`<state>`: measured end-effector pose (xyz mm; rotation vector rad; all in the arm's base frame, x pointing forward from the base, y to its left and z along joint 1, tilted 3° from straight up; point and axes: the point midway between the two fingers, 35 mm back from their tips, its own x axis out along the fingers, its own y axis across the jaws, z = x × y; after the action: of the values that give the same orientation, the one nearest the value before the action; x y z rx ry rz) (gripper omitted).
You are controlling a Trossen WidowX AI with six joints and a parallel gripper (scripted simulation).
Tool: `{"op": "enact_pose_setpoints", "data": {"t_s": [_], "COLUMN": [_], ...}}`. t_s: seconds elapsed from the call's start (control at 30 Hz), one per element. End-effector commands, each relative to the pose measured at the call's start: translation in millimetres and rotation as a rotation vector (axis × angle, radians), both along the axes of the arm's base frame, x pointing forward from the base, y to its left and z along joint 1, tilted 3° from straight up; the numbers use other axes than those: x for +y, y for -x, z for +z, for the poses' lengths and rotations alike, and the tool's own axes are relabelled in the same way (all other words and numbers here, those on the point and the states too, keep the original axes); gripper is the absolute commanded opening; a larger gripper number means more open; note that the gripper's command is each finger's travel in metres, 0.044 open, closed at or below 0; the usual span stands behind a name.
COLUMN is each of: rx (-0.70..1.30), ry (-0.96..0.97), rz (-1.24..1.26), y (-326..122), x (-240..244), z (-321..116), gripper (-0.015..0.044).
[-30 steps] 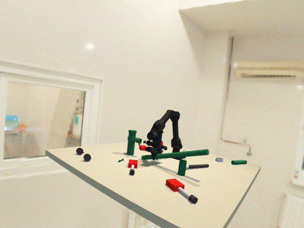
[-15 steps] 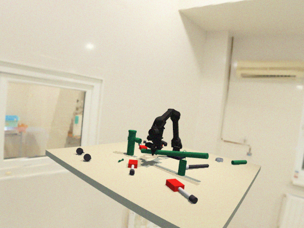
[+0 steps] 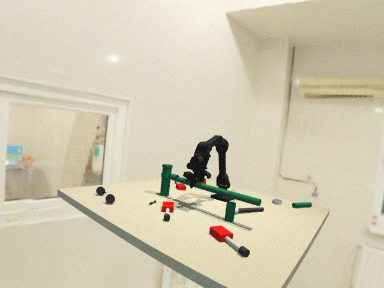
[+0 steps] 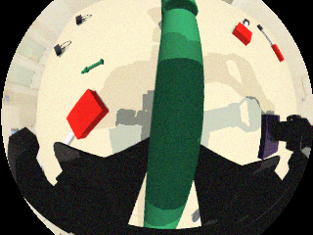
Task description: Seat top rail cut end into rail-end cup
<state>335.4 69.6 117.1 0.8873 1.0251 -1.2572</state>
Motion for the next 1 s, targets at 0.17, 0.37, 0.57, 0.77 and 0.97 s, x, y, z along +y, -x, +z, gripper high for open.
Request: {"op": "enact_pose_setpoints", "data": {"t_s": [0.17,0.37,0.57,0.77,0.97], "rx": [0.001,0.001,0.001,0.001,0.001], "ry": [-0.003,-0.003,-0.002,-0.002,-0.002], "rz": [0.001,0.001,0.001,0.001,0.001], "y": [0.0,-0.2,-0.5,-1.1,-2.0], "x": [0.4,-0.5,-1.9,-3.3,-5.0], "z": [-1.2,0.6,3.4,6.0,7.7], "gripper": [0.0,0.0,0.0,0.0,0.0]}}
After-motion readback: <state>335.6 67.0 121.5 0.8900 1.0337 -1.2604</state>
